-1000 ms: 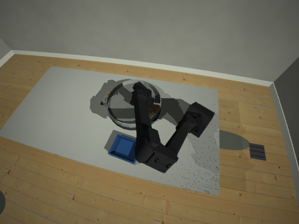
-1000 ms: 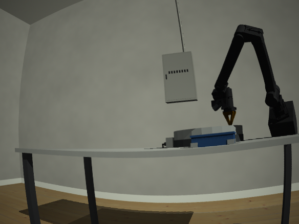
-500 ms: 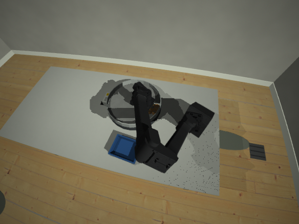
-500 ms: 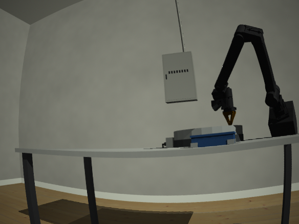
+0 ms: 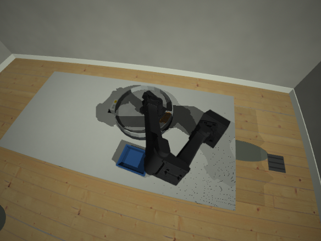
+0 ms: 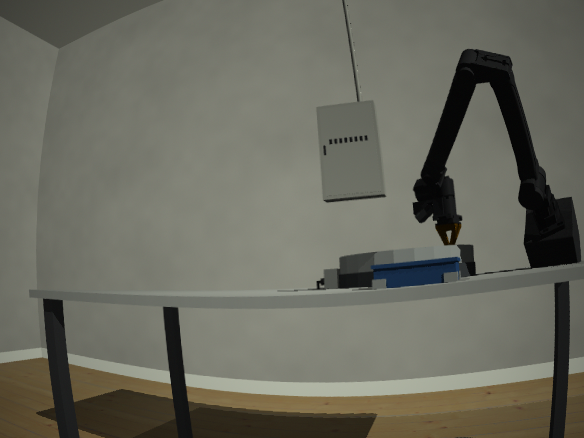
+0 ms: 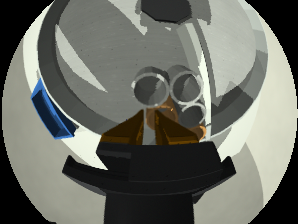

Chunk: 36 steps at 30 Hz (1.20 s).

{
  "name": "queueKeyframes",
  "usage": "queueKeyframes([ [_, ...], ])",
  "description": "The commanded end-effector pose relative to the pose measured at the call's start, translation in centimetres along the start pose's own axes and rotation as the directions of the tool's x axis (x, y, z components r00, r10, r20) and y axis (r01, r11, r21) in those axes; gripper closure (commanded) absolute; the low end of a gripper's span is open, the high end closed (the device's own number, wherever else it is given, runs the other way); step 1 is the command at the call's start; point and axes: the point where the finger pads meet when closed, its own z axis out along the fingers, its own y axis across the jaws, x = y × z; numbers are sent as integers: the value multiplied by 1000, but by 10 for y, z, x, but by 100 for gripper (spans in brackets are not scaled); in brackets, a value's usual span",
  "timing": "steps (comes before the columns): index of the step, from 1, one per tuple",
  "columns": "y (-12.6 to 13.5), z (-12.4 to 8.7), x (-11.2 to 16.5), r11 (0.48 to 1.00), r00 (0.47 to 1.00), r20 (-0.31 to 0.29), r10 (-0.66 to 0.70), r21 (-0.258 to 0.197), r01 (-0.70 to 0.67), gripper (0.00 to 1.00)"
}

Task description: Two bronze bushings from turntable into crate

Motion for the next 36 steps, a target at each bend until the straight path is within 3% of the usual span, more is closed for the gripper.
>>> queueKeyframes([
  [1, 2, 11, 2, 1000, 1000, -18, 10, -5, -10, 86],
  [36, 2, 10, 0, 1000, 1000, -18, 8, -5, -8, 86],
])
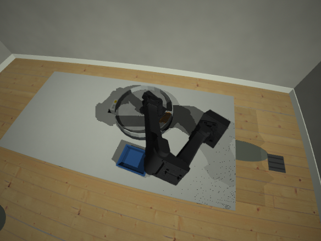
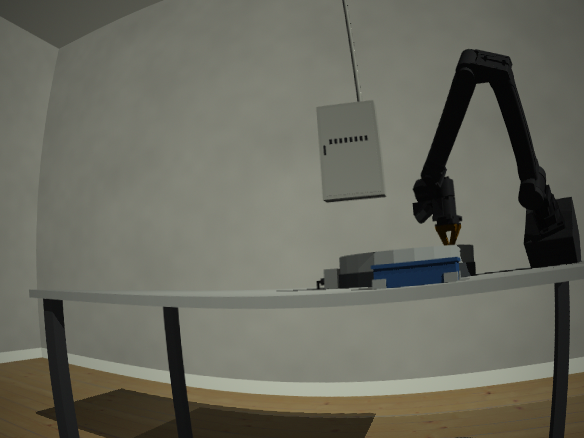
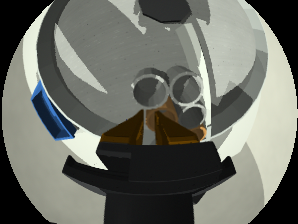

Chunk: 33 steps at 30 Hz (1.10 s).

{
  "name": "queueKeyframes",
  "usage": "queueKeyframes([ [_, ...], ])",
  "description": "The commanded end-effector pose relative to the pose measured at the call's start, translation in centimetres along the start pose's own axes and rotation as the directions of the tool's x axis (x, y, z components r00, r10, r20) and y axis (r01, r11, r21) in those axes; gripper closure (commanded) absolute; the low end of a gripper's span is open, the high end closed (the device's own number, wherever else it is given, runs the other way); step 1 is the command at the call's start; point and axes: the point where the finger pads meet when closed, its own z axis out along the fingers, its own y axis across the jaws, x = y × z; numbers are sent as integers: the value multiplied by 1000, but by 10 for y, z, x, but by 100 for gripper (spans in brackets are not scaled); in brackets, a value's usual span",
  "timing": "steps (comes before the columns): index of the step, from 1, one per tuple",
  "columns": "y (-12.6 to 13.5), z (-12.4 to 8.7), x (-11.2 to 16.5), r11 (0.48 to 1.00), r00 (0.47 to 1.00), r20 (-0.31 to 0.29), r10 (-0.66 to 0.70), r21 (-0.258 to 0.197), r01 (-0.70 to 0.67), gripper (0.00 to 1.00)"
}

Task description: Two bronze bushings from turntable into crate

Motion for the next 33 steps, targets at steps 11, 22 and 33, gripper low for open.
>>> queueKeyframes([
  [11, 2, 8, 2, 1000, 1000, -23, -2, -1, 2, 100],
  [22, 2, 8, 2, 1000, 1000, -23, -2, -1, 2, 100],
  [33, 2, 8, 2, 1000, 1000, -23, -2, -1, 2, 100],
])
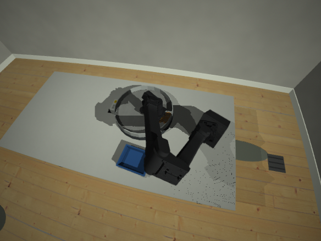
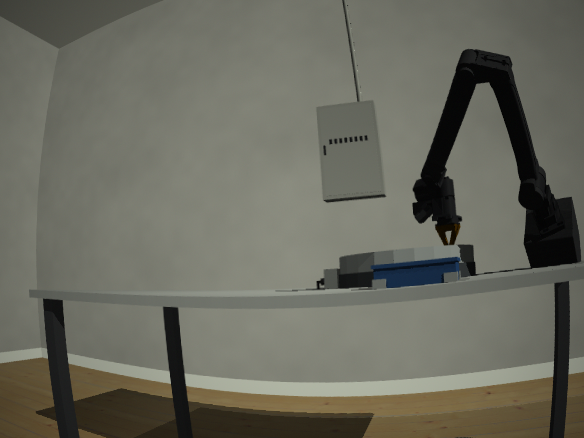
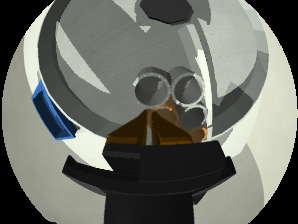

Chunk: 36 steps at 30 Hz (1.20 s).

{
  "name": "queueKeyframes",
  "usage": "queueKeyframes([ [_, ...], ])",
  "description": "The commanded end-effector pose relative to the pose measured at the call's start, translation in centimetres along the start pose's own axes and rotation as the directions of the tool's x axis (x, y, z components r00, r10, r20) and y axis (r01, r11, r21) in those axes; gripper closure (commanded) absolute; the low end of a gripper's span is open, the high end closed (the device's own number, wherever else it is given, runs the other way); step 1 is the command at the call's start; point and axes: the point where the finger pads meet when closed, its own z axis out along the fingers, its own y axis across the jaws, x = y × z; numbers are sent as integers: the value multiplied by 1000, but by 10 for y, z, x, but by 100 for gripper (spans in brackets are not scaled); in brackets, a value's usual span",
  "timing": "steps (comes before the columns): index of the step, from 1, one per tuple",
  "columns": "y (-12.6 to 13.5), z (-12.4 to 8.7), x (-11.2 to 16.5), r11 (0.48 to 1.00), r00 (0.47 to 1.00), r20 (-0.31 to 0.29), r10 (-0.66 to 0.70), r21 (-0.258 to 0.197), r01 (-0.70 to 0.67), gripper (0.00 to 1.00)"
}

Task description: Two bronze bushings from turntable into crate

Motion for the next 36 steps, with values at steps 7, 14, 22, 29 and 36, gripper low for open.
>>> queueKeyframes([
  [7, 0, 8, 3, 1000, 1000, -25, -1, 8, 2, 100],
  [14, 0, 8, 3, 1000, 1000, -25, -2, 8, 2, 100],
  [22, 3, -26, -14, 999, 999, 25, -29, 17, 29, 100],
  [29, 3, -55, -15, 999, 999, 26, -31, 20, 31, 100],
  [36, 3, -78, -14, 999, 999, 25, -30, 22, 30, 100],
])
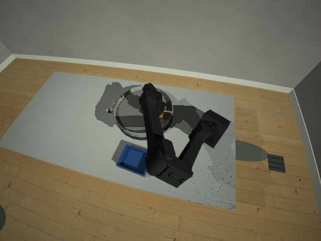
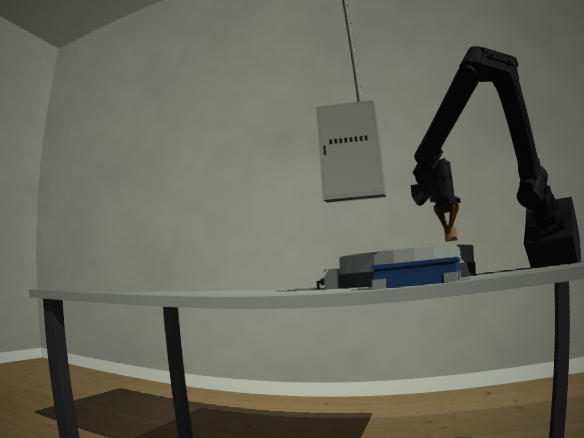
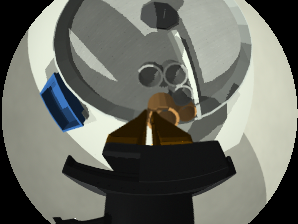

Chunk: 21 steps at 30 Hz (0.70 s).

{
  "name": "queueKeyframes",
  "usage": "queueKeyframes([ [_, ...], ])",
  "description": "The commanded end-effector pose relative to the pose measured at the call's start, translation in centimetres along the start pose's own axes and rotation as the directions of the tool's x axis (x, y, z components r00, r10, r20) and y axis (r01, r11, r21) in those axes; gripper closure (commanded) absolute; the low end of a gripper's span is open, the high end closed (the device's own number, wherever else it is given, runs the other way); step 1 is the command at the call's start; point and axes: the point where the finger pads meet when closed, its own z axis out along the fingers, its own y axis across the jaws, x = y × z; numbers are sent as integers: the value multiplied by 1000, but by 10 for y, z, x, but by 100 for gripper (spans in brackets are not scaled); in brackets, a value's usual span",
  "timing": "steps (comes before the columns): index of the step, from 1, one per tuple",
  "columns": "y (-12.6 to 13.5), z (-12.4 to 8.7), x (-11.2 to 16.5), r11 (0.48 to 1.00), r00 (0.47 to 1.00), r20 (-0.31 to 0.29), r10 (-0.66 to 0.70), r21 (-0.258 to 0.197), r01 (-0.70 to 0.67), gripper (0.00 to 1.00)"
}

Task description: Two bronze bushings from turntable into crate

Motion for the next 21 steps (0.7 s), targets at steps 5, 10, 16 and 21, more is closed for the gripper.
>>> queueKeyframes([
  [5, 0, -23, -9, 999, 999, 25, -41, 4, 41, 100],
  [10, -1, -19, -5, 999, 999, 17, -39, 2, 39, 100],
  [16, -1, -19, -5, 999, 999, 19, -41, 2, 41, 100],
  [21, -1, -19, -5, 999, 999, 19, -39, 2, 39, 100],
])
